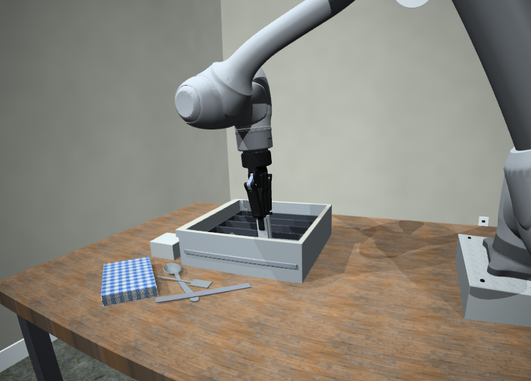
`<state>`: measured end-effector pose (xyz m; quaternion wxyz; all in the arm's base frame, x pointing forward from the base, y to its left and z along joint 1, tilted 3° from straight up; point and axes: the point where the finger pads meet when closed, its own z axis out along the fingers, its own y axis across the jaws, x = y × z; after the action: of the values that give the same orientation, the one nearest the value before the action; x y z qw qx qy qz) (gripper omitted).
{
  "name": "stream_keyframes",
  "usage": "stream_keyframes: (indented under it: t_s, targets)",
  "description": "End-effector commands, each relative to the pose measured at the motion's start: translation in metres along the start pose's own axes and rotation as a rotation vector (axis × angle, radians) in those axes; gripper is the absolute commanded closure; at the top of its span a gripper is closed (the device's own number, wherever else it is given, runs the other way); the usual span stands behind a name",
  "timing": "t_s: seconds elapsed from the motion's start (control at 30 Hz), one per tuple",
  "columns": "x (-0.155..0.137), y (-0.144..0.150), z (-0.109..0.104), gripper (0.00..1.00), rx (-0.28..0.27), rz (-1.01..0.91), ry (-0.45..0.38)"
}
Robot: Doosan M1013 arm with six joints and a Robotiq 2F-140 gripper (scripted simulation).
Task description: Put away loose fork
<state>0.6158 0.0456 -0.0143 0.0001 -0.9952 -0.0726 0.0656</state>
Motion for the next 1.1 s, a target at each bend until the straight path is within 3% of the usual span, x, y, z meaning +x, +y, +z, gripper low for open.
stream_keyframes:
  t_s: [0.0, 1.07]
  targets:
    - [-0.0025, 0.0012, 0.0086, 0.97, 0.000, 0.001, -0.002]
    - [-0.0021, 0.0012, 0.0133, 0.97, 0.000, 0.001, -0.002]
